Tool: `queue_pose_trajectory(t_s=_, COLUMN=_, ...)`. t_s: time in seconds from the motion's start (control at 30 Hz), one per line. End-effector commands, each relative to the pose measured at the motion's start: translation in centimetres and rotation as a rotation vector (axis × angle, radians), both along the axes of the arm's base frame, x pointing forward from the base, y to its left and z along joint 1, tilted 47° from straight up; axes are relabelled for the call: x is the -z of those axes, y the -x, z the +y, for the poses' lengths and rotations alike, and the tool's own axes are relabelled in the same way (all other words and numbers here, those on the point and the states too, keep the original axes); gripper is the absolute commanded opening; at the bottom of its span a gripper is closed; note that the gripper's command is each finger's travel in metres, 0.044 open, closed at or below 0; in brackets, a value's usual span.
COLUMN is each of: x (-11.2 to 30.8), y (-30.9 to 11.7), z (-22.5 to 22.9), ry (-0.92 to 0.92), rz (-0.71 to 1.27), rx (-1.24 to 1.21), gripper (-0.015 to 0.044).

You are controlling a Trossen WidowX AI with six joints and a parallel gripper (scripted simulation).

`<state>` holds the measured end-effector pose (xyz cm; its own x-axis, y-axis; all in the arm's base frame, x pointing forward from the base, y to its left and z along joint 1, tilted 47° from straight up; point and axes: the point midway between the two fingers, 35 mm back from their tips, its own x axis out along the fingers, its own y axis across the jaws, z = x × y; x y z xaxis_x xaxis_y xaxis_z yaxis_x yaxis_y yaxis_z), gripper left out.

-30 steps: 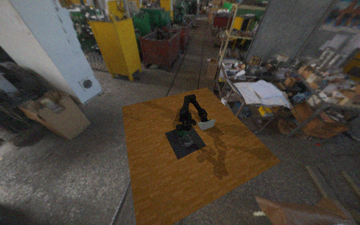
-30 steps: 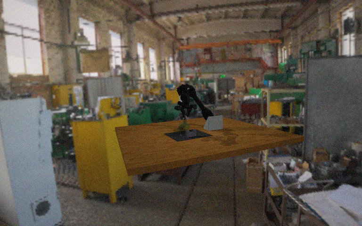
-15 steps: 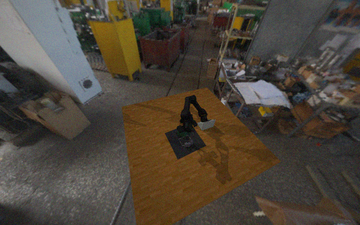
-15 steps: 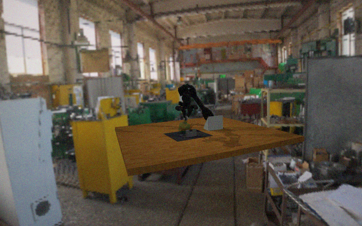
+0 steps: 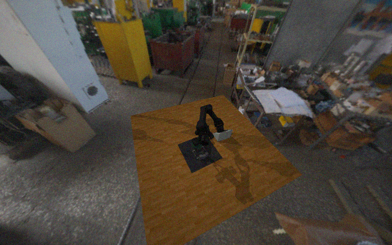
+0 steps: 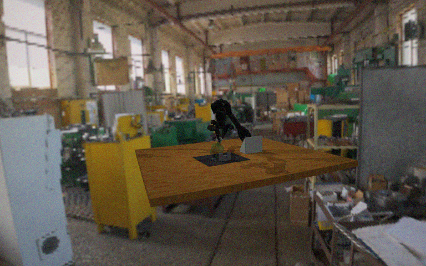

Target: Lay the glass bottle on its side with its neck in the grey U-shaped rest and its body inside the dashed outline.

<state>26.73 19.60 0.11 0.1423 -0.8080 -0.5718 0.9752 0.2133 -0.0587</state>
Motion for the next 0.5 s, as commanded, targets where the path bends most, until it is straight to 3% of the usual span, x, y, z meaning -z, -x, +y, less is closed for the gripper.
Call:
queue_pose_trajectory(t_s=0.0, x=0.9, y=0.1, z=0.4, ry=-0.005, rz=-0.001, rx=0.004, gripper=0.0129)
queue_pose_trajectory(t_s=0.47, x=2.1, y=0.2, z=0.9, ry=0.010, rz=0.004, rx=-0.009, gripper=0.0129)
